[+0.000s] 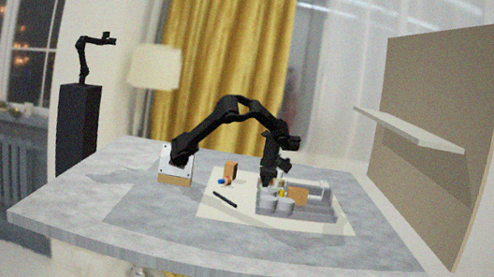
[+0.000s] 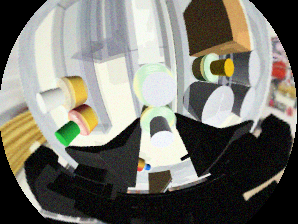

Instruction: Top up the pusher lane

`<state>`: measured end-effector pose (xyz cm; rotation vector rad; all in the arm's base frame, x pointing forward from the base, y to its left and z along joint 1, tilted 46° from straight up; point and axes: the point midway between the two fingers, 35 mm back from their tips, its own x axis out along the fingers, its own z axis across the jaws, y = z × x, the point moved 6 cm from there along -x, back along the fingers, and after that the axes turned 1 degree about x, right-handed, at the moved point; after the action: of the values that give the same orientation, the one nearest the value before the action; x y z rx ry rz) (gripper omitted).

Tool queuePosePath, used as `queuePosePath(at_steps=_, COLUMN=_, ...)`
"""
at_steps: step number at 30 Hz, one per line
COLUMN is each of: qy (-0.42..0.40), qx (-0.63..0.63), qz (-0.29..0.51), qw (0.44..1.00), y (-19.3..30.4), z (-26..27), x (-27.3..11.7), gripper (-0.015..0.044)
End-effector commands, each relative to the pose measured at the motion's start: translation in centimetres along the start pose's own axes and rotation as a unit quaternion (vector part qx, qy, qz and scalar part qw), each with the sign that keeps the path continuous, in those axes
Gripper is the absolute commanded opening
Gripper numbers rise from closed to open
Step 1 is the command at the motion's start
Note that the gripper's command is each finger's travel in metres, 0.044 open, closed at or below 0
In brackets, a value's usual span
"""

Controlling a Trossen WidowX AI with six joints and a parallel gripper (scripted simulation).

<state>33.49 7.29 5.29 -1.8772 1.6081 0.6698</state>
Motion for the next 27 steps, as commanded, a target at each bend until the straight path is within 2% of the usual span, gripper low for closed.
queuePosePath(at_steps=1, qy=0.001, qx=0.003, qz=0.000, qw=1.000, y=0.0, z=0.0, x=0.0, gripper=0.0210)
queuePosePath(at_steps=5, qy=0.001, qx=0.003, qz=0.000, qw=1.000, y=0.0, z=0.0, x=0.0, gripper=0.0307)
queuePosePath(at_steps=14, qy=0.000, qx=0.003, qz=0.000, qw=1.000, y=0.0, z=0.0, x=-2.0, gripper=0.0307)
queuePosePath(at_steps=27, qy=0.000, qx=0.002, qz=0.000, qw=1.000, y=2.1, z=0.1, x=-2.2, gripper=0.0307)
